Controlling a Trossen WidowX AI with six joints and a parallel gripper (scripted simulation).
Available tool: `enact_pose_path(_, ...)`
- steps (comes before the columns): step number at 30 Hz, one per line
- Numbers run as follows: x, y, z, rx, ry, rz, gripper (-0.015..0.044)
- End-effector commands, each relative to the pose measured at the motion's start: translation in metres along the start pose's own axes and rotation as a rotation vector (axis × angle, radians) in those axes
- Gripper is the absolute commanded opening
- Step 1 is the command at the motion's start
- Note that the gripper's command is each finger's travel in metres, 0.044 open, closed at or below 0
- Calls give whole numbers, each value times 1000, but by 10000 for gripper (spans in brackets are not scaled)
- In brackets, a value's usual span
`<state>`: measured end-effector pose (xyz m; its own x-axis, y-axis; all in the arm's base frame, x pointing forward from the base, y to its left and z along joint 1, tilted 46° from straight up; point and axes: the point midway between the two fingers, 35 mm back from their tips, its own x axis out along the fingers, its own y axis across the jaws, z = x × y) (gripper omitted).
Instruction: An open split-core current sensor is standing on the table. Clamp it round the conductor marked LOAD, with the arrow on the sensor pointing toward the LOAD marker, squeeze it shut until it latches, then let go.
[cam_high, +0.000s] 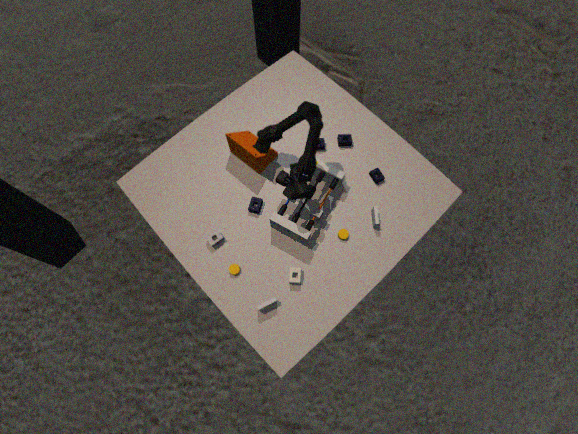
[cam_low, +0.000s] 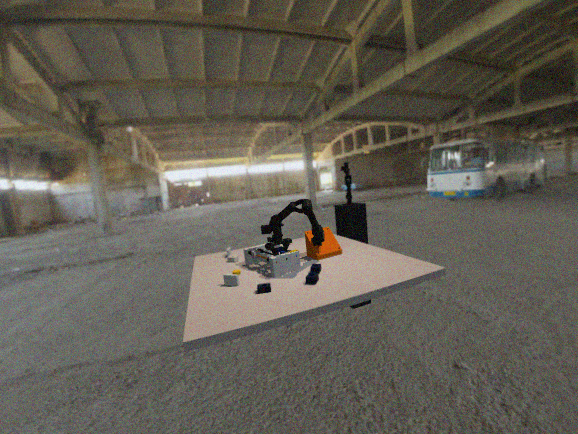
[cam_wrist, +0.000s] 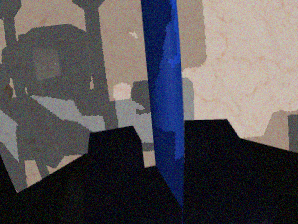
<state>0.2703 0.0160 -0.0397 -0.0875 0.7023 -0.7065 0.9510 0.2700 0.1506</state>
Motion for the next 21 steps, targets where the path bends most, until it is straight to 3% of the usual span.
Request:
enact_pose_path(1, -9, 0, 1, 5, 0, 4, 0)
enact_pose_path(21, -16, 0, 1, 6, 1, 5, 0)
